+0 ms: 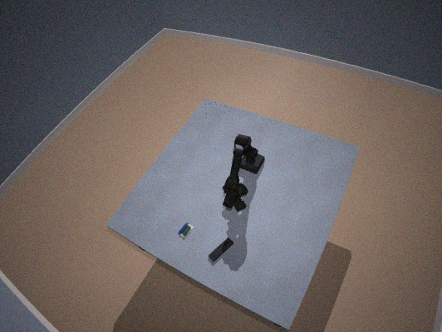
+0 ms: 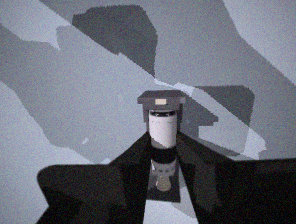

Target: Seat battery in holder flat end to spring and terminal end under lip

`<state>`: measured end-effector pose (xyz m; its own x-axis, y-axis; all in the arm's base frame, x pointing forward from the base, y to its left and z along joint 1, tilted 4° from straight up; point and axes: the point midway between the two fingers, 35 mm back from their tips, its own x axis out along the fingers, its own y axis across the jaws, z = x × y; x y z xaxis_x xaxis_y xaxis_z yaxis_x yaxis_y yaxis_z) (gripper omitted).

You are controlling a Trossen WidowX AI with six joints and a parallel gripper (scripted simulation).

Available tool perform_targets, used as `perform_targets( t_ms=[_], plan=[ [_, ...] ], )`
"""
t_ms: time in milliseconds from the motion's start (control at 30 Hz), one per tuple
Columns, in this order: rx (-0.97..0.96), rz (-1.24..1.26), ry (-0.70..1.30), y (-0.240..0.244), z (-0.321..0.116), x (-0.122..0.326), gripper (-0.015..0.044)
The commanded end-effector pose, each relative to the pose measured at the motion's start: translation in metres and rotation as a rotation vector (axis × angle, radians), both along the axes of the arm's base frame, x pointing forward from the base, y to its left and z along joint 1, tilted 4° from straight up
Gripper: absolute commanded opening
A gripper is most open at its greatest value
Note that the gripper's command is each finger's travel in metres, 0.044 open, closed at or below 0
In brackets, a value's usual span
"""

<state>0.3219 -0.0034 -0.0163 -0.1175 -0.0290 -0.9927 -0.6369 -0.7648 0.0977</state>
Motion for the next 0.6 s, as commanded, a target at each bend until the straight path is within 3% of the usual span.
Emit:
perform_targets(
  t_ms=[0,100,567],
  plan=[
    [0.0,-0.004,0.001,0.0,0.0,-0.001,0.0093],
    [0.0,-0.004,0.001,0.0,0.0,-0.001,0.0169],
    [-0.001,0.0,0.001,-0.001,0.015,0.0,0.0169]
  ],
)
